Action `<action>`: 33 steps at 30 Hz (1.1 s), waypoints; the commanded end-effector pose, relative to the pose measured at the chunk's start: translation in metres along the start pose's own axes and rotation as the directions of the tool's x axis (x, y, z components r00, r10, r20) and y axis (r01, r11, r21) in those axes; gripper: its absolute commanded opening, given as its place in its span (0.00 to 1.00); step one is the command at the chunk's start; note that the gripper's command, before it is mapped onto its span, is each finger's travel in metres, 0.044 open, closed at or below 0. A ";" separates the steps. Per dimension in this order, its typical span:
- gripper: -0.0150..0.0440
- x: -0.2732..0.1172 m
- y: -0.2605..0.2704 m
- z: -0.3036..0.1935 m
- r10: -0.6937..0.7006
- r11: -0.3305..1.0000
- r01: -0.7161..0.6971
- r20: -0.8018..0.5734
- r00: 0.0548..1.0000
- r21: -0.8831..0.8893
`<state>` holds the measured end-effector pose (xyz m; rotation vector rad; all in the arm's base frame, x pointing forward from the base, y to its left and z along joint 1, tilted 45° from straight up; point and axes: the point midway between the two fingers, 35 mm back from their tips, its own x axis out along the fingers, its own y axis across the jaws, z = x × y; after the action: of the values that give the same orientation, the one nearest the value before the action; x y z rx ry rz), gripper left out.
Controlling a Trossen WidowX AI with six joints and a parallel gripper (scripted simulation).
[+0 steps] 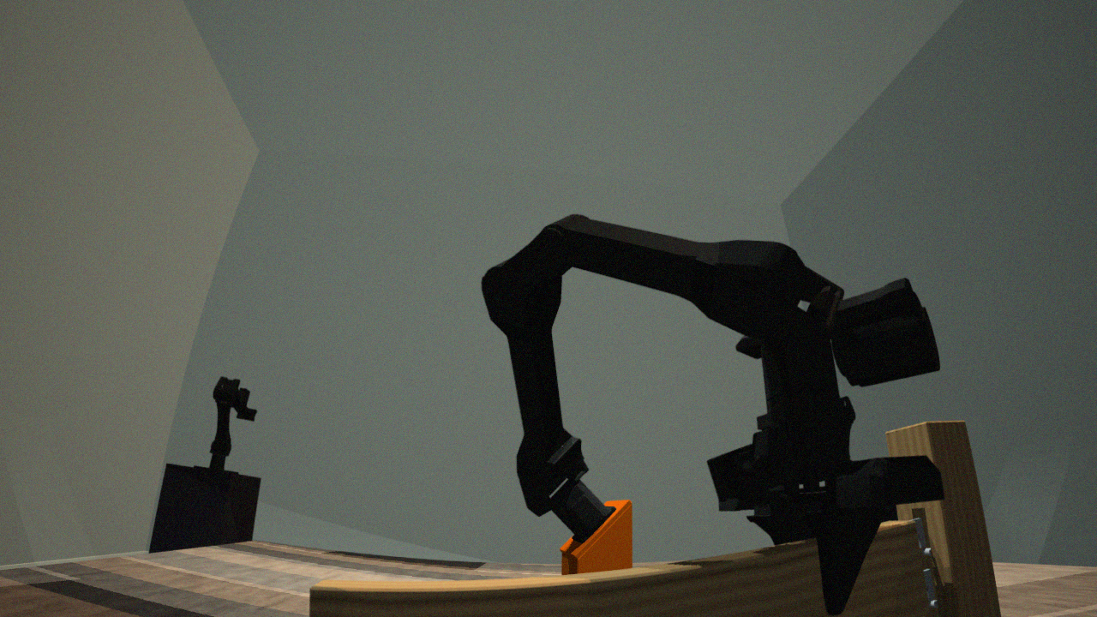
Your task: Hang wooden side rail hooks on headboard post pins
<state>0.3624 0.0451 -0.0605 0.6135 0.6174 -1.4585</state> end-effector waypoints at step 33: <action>0.25 -0.005 0.001 -0.007 0.010 1.000 -0.010 -0.005 1.000 -0.002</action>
<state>0.3625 0.0478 -0.0625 0.6141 0.6182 -1.4582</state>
